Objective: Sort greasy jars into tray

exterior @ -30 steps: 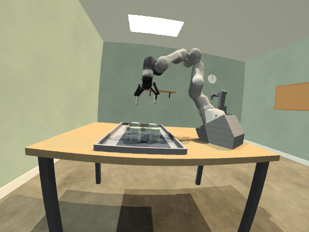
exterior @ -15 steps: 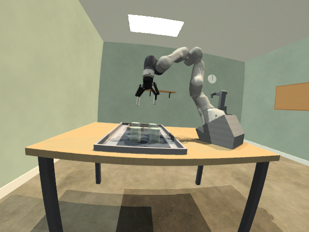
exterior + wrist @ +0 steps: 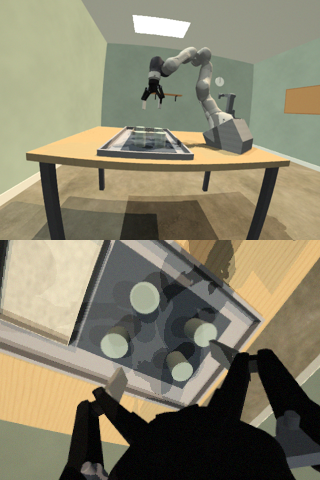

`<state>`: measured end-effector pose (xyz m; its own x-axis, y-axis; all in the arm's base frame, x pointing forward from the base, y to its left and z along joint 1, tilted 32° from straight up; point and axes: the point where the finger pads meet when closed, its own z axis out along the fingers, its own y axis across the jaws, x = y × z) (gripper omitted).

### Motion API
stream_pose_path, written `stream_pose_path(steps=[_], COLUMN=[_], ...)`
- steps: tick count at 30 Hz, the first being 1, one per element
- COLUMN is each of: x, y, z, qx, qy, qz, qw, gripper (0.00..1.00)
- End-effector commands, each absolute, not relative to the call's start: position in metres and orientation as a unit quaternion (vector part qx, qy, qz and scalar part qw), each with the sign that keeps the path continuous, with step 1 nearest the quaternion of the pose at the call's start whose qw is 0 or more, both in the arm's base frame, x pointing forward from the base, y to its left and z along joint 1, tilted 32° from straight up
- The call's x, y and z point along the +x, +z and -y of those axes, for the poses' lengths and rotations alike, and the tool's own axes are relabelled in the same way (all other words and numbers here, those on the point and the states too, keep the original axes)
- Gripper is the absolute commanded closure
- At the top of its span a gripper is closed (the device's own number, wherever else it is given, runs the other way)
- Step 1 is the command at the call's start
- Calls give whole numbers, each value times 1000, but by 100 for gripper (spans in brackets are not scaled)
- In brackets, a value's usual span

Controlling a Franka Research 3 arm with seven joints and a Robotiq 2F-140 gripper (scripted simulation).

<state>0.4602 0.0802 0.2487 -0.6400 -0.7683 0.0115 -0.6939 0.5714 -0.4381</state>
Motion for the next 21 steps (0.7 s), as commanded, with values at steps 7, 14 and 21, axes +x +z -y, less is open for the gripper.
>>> stream_pose_path(steps=[7,14,21], x=[461,461,462], y=[246,243,241], z=[-84,-86,-89], qx=[-346,-308,-263], qy=[-213,-221,-227], qz=[-908,-919,-931], qw=[103,107,114], gripper=[0,0,0])
